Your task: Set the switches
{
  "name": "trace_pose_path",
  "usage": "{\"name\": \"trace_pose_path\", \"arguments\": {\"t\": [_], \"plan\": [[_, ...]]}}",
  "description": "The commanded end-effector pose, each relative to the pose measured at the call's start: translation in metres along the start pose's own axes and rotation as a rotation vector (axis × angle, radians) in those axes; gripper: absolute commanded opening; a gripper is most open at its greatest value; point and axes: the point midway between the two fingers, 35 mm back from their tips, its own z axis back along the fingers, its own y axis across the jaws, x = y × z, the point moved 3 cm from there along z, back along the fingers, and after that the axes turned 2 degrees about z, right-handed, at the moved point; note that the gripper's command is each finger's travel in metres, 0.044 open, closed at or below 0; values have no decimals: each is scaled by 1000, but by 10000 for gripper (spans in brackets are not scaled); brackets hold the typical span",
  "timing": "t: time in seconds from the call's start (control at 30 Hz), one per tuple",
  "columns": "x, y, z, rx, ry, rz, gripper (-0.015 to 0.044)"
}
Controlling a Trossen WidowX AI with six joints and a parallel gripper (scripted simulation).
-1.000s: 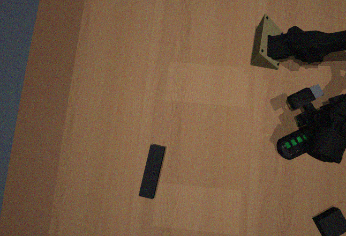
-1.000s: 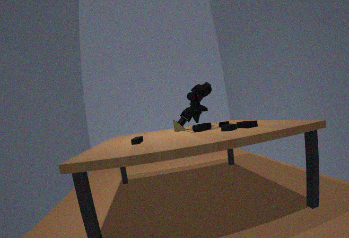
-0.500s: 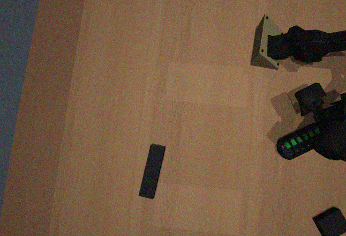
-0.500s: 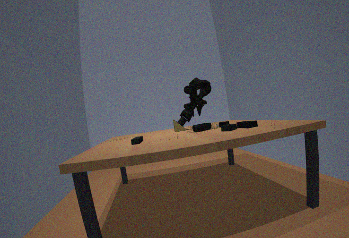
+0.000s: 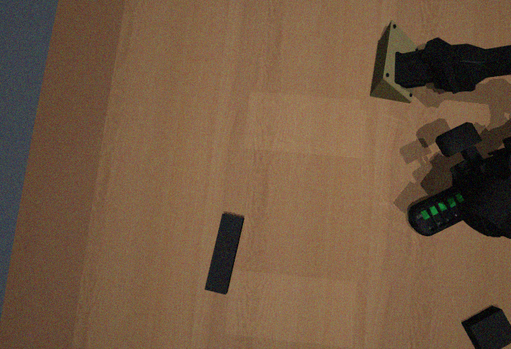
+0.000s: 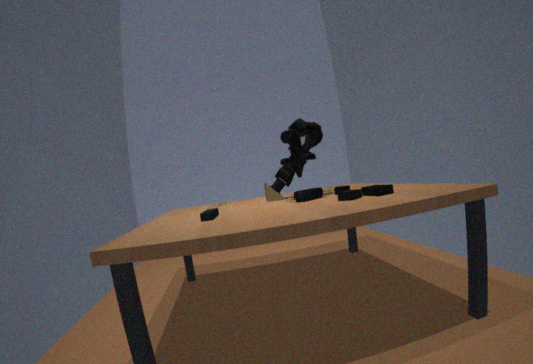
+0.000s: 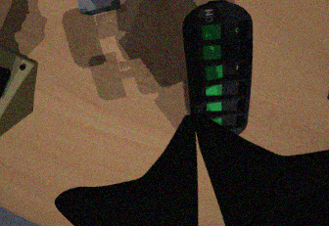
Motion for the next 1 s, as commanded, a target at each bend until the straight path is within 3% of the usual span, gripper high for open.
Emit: {"name": "trace_pose_path", "arguments": {"t": [0.0, 0.1, 0.67, 0.73, 0.97], "plan": [[0, 0, 0, 3, -1, 1, 0], [0, 0, 0, 3, -1, 1, 0], [0, 0, 0, 0, 0, 0, 440], [0, 0, 0, 0, 0, 0, 440], [11, 4, 73, -95, 218, -80, 256]]}}
